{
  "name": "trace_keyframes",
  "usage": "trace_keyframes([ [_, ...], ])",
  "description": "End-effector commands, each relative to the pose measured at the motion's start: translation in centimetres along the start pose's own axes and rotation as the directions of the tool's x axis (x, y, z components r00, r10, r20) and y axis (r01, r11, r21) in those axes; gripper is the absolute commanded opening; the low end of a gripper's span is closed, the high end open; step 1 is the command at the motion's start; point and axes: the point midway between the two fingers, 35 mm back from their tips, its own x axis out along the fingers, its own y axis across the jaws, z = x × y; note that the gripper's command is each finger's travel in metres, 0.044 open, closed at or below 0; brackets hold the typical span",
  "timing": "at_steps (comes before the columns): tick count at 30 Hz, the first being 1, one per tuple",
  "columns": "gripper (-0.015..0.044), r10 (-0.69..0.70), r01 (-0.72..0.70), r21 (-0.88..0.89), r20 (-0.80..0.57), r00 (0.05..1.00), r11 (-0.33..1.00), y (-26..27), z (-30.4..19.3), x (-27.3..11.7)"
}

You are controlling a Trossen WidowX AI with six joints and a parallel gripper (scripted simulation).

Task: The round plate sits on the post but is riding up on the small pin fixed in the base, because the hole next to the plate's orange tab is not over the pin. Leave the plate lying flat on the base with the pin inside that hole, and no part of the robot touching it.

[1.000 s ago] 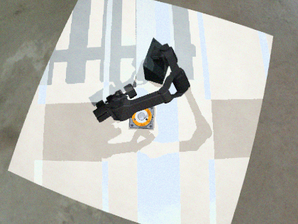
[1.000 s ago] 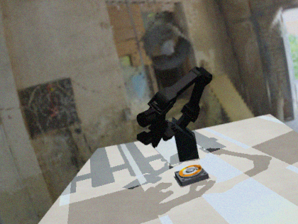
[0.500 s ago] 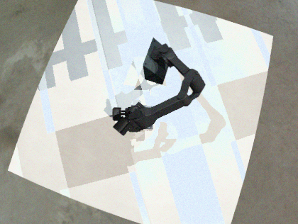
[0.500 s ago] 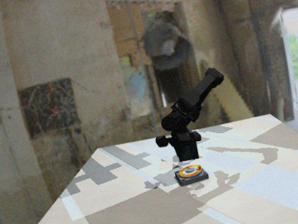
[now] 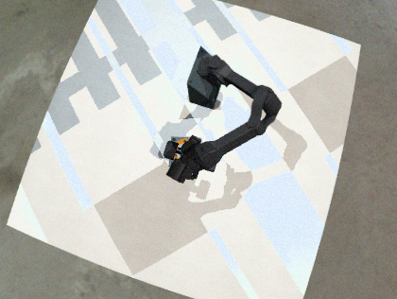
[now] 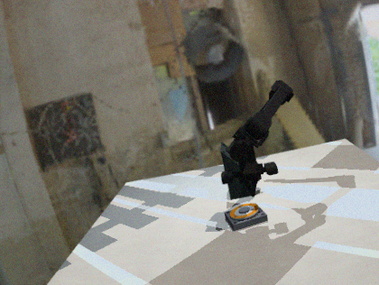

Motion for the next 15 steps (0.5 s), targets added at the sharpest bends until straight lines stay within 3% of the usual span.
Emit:
trace_keyframes([
  [1, 0.0000, 0.009, -0.009, 0.011, 0.002, 1.000, 1.000, 0.2, 0.0, 0.7],
  [8, 0.0000, 0.011, -0.011, 0.011, 0.002, 1.000, 1.000, 0.3, 0.0, 4.5],
  [15, 0.0000, 0.012, -0.012, 0.011, 0.002, 1.000, 1.000, 0.3, -0.1, 4.8],
])
